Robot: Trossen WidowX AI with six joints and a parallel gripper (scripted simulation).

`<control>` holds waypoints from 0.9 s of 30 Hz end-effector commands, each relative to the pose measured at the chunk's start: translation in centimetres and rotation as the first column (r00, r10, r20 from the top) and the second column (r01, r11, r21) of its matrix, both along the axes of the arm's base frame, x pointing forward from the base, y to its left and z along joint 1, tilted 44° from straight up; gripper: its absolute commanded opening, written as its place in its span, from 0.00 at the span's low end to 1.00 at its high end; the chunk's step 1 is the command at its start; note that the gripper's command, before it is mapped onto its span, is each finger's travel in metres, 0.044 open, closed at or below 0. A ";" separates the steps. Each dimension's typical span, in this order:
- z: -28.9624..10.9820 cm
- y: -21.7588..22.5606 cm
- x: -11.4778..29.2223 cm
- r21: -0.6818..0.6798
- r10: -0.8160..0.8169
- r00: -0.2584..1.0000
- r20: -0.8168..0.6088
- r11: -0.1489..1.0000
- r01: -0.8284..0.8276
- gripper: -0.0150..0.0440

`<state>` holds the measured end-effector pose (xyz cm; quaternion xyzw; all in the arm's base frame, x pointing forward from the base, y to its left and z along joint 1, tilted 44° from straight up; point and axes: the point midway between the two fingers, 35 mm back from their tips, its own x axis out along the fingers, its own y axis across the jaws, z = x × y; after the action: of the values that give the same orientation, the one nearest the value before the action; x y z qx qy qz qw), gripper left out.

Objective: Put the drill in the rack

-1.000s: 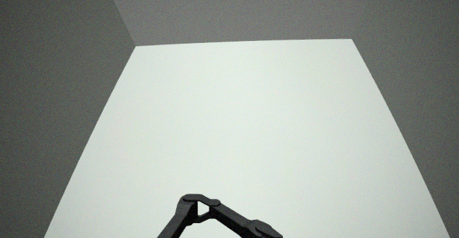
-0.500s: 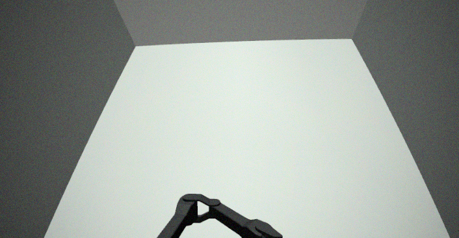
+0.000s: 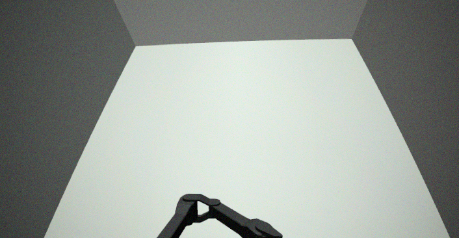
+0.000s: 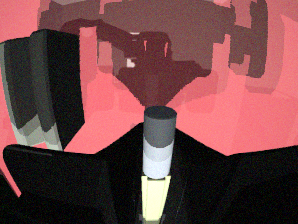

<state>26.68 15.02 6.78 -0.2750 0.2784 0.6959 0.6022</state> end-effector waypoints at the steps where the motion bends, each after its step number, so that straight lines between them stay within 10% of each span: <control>1: 0.2 0.0 0.0 0.001 -0.003 1.000 0.002 1.000 0.003 0.25; 27: 2.7 2.3 -0.1 0.003 -0.003 1.000 0.002 1.000 0.003 0.25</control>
<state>26.55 16.93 8.88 -0.2747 0.2788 0.6955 0.6026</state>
